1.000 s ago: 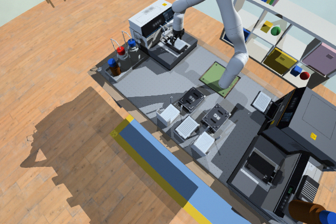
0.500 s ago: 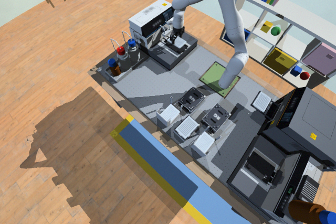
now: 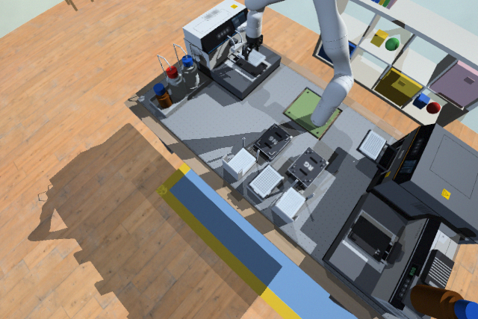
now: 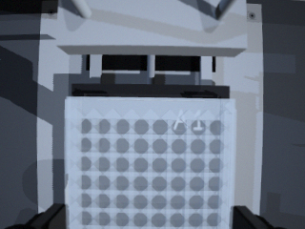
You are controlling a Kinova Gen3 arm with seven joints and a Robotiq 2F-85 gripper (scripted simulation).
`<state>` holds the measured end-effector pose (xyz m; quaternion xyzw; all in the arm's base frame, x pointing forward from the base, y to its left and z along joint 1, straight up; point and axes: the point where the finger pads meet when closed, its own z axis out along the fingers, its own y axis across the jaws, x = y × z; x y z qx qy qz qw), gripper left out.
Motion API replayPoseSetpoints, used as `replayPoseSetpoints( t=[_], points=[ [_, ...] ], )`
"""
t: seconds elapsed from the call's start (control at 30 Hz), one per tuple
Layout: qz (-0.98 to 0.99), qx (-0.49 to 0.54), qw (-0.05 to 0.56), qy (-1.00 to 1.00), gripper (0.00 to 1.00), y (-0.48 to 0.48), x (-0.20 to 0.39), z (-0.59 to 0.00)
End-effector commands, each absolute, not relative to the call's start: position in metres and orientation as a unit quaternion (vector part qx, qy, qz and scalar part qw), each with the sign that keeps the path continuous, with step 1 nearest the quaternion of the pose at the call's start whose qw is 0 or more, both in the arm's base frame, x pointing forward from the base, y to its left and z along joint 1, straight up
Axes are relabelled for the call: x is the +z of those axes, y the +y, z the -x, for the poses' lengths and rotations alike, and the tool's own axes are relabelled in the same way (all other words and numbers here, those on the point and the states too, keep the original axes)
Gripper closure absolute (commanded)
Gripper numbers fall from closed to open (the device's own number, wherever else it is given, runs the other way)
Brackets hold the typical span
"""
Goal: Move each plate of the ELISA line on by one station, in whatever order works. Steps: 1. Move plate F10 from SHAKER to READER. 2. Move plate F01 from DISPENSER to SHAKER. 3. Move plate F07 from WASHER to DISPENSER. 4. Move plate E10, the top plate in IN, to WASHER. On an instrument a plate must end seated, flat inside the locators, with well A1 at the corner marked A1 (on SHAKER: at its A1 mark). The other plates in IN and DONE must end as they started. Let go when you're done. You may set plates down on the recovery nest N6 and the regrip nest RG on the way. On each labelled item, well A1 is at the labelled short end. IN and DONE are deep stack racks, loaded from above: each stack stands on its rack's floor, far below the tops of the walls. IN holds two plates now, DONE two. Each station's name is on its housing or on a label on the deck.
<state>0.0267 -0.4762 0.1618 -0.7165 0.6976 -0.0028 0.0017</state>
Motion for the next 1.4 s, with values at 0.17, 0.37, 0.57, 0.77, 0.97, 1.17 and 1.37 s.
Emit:
replayPoseSetpoints(
  t=[0.17, 0.37, 0.57, 0.77, 0.97, 1.17, 1.37],
  points=[
    [0.717, -0.004, 0.001, 0.698, 0.06, -0.477, 0.171, -0.027],
    [0.717, -0.004, 0.001, 0.698, 0.06, -0.477, 0.179, -0.027],
    [0.717, -0.004, 0.001, 0.698, 0.06, -0.477, 0.187, -0.027],
    [0.717, -0.004, 0.001, 0.698, 0.06, -0.477, 0.193, -0.027],
    [0.717, -0.004, 0.001, 0.698, 0.06, -0.477, 0.201, -0.027],
    [0.717, -0.004, 0.001, 0.698, 0.06, -0.477, 0.207, -0.026],
    [0.717, -0.004, 0.001, 0.698, 0.06, -0.477, 0.214, -0.026]
  ],
)
